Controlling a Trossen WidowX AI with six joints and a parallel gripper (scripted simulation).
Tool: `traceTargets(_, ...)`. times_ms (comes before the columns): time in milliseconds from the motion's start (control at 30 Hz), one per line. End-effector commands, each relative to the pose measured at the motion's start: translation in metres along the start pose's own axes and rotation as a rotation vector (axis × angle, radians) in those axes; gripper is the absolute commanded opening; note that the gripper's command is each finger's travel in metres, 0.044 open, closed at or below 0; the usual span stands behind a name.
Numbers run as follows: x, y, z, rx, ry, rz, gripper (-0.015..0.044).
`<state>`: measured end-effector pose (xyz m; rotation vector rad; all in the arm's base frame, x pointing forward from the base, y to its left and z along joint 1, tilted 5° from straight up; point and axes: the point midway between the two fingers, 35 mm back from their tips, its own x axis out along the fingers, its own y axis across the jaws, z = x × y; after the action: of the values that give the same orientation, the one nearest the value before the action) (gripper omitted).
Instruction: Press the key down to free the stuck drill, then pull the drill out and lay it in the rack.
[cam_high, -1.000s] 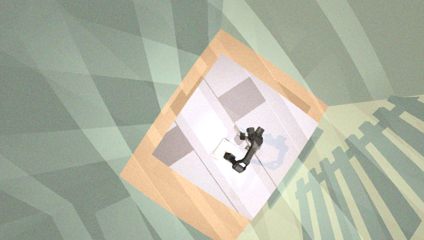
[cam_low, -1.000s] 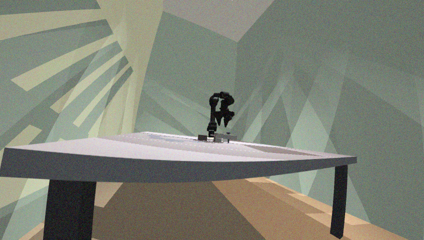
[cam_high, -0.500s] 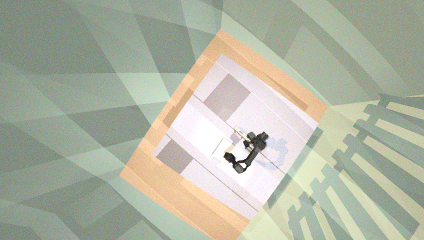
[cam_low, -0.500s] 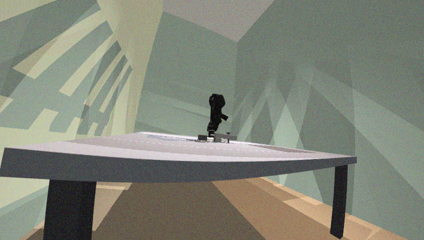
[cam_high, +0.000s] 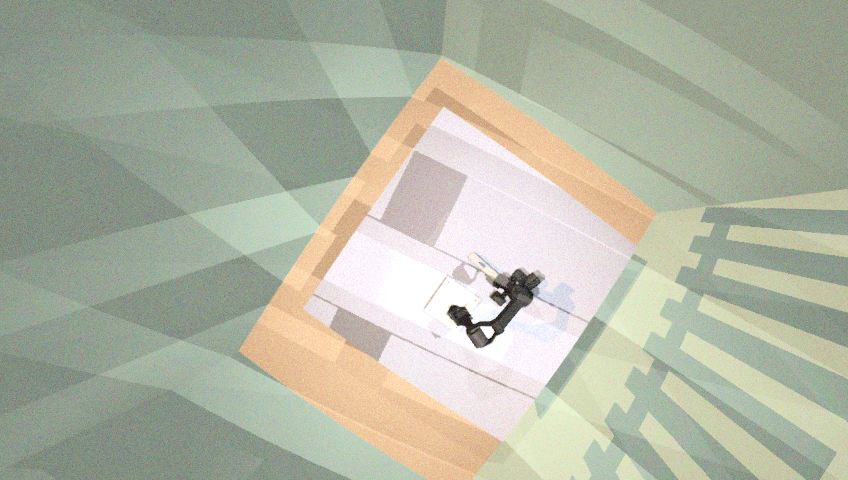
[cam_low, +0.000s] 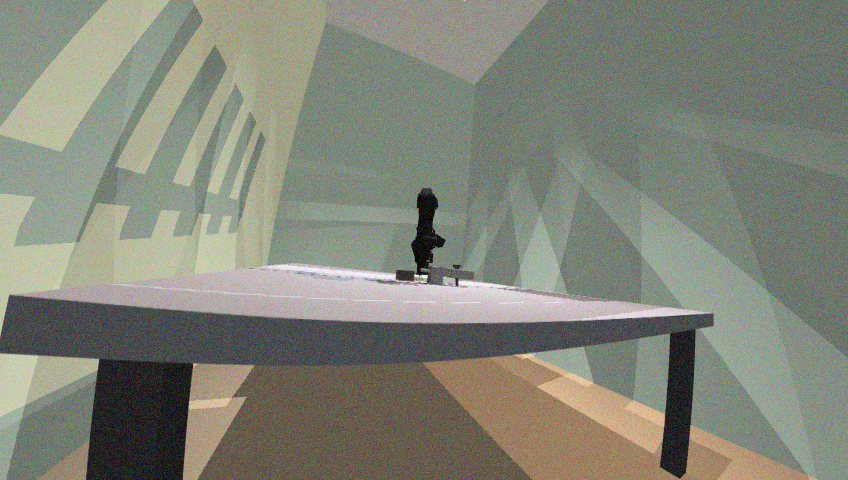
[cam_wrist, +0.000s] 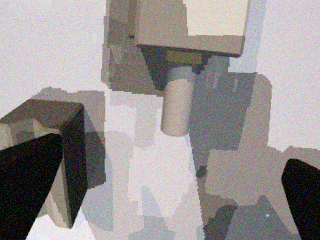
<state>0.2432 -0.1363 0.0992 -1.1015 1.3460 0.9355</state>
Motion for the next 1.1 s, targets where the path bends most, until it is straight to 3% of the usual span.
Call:
traceTargets(0,0.002,0.001,-0.001,-0.032,-0.004,-0.001,0.0440)
traceTargets(1067,0.037,0.000,0.008,-0.032,-0.005,-0.001,0.0440)
